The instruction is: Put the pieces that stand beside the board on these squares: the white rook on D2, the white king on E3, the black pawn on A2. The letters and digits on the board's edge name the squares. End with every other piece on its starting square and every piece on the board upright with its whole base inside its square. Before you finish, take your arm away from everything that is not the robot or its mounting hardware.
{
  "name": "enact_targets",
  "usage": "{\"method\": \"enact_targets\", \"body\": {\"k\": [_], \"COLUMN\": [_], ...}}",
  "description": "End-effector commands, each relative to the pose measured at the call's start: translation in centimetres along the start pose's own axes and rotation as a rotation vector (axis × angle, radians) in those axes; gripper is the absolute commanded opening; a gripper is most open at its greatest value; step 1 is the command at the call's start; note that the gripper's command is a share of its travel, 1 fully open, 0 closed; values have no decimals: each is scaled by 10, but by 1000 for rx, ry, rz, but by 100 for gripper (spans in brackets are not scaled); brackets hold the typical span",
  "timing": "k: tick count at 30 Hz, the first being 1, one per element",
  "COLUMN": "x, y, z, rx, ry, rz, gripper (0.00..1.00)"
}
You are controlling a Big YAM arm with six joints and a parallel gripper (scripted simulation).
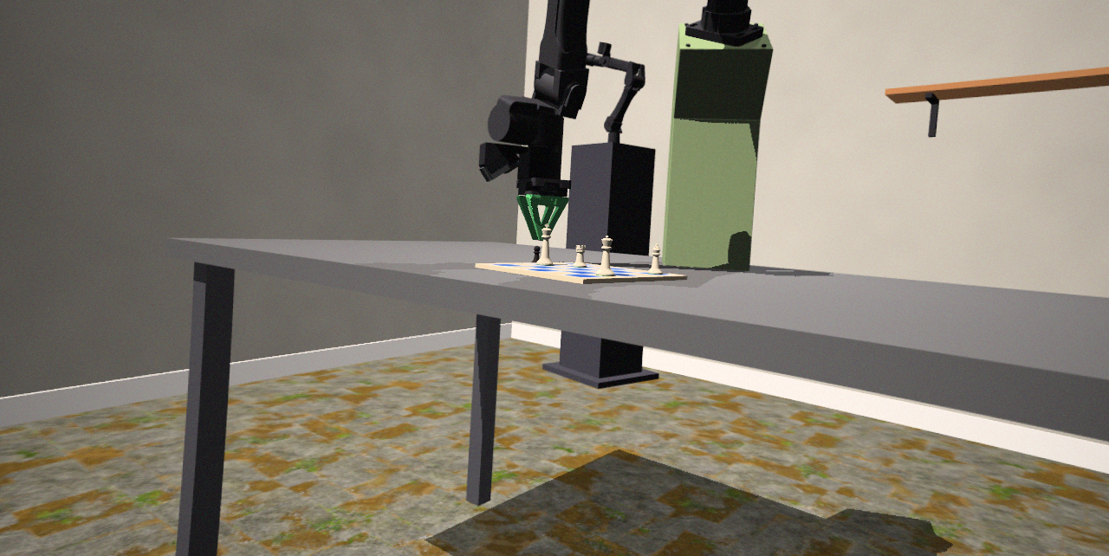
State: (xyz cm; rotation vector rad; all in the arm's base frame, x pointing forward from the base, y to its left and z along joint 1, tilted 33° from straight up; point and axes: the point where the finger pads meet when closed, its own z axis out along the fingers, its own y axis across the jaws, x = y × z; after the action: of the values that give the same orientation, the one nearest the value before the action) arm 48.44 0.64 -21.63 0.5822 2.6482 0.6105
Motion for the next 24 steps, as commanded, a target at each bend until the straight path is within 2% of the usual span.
{"method": "enact_targets", "body": {"k": [1,24], "x": [11,11], "y": [-1,-1], "z": [3,3], "rx": [5,5], "ry": [12,12], "rz": [13,13], "gripper": [33,33]}}
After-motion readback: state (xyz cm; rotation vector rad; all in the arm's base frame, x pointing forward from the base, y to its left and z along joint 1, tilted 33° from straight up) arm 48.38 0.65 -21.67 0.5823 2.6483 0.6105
